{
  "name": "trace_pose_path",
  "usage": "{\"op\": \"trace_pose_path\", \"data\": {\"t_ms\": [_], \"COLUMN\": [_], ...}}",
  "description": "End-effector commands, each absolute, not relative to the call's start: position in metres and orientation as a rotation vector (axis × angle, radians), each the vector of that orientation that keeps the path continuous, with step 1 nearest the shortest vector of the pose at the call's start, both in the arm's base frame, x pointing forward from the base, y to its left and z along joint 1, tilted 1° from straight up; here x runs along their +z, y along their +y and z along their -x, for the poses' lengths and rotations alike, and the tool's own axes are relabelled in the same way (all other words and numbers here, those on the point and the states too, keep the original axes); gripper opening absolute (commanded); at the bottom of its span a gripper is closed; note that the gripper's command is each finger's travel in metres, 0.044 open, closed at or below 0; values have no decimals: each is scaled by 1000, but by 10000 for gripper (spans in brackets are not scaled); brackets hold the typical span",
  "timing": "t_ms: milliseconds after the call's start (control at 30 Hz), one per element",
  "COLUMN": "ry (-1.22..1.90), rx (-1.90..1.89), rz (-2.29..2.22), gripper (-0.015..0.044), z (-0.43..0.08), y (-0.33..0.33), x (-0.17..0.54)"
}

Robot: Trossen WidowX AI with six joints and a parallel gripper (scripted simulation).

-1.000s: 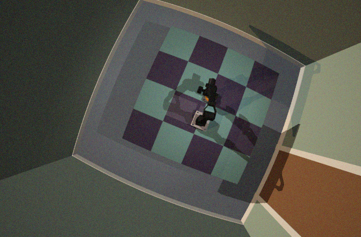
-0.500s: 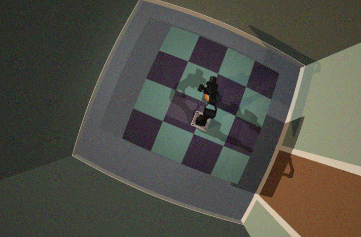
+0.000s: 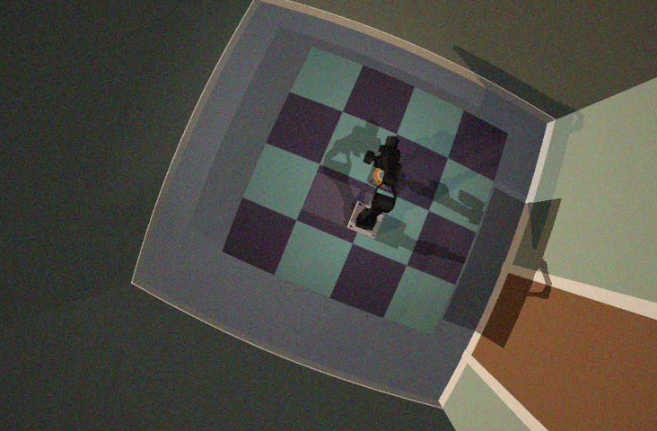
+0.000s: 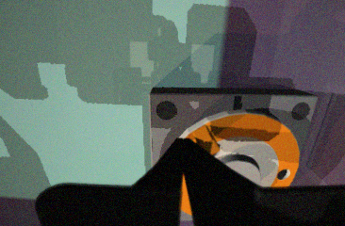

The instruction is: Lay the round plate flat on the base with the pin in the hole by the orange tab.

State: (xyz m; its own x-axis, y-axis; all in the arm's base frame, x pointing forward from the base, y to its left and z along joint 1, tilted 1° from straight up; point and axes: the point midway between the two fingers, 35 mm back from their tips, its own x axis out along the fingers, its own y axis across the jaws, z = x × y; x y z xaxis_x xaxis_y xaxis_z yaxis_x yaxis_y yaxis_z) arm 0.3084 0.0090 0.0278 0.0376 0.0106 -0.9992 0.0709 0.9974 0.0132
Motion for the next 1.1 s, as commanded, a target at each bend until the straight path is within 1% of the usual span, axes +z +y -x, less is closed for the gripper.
{"op": "trace_pose_path", "data": {"t_ms": [0,933,1067], "ry": [1530,1529,1529], "rx": [-49,-51,-51], "rz": [-59,-57,-58], "gripper": [0,0,0], "z": [-313,-324,-325], "y": [4,-21,-20], "x": [30,29,42]}}
